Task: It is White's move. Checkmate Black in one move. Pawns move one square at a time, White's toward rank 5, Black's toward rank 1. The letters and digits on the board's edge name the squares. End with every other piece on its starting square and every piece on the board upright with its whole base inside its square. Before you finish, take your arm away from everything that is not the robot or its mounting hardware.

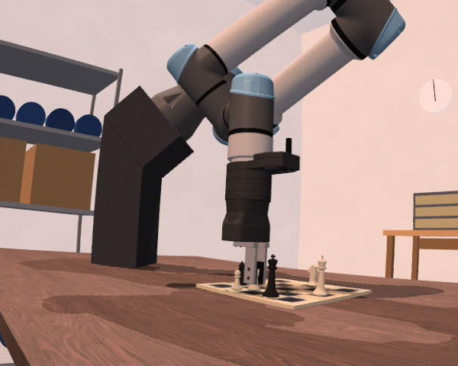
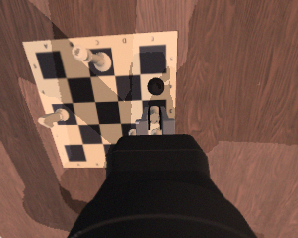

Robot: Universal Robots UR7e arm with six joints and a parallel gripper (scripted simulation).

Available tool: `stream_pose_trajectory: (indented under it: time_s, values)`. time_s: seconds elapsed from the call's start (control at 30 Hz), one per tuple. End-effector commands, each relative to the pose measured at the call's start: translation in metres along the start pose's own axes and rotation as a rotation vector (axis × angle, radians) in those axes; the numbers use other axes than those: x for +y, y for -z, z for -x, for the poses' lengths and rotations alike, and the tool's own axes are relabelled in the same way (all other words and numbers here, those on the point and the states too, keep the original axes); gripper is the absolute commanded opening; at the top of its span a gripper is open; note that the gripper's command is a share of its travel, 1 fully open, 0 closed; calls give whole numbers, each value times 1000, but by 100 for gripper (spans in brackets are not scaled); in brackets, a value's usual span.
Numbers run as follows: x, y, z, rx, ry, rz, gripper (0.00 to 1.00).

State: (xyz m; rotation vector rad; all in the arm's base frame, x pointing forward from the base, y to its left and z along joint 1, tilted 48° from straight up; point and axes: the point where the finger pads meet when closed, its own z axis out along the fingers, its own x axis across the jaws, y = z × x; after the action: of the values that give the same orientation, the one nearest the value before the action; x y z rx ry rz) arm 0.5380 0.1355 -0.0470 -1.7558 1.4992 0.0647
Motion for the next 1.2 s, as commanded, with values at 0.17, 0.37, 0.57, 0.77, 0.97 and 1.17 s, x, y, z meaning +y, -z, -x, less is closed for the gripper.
stream_pose_trajectory:
  time_s: [0.17,0.37,0.57,0.77,0.97,1.17]
  values:
    - [0,-1,0,0,1,1,0]
    - [0,-1,0,0,1,1,0]
    - [0,-1,0,0,1,1,0]
    - [0,-2,0,0,2,1,0]
    - [-1,-4,0,0,2,0,0]
    - [-1,-5,0,0,2,1,0]
